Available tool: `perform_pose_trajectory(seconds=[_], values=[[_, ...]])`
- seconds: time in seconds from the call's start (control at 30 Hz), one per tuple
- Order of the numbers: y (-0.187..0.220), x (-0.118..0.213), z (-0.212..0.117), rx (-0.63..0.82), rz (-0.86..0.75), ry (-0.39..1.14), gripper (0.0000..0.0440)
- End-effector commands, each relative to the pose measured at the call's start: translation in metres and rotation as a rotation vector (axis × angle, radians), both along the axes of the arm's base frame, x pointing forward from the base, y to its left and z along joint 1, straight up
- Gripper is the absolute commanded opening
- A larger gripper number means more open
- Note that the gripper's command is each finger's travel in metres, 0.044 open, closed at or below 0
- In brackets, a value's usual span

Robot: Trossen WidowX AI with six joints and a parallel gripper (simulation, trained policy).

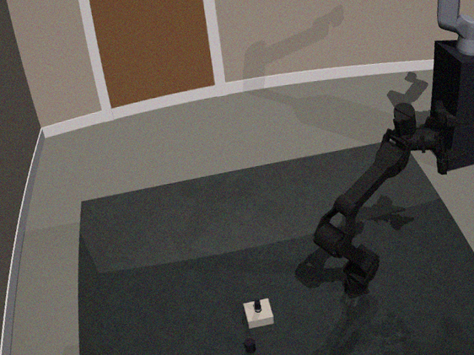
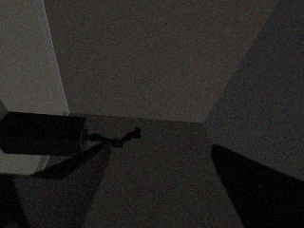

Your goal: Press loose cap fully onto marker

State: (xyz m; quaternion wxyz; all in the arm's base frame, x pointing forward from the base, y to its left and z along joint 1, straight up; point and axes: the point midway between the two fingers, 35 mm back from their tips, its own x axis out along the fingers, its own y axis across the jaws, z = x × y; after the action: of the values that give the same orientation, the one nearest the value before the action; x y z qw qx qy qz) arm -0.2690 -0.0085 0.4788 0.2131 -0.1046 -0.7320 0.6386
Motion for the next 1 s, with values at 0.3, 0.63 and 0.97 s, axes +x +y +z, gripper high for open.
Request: perform_pose_trajectory(seconds=[0.3, 0.63, 0.97], values=[[-0.032, -0.005, -0.008, 0.001, 0.121, -0.035, 0.0221], [-0.063, -0.007, -0.017, 0.018, 0.227, -0.083, 0.0248], [-0.093, -0.006, -0.025, 0.032, 0.33, -0.126, 0.0273]])
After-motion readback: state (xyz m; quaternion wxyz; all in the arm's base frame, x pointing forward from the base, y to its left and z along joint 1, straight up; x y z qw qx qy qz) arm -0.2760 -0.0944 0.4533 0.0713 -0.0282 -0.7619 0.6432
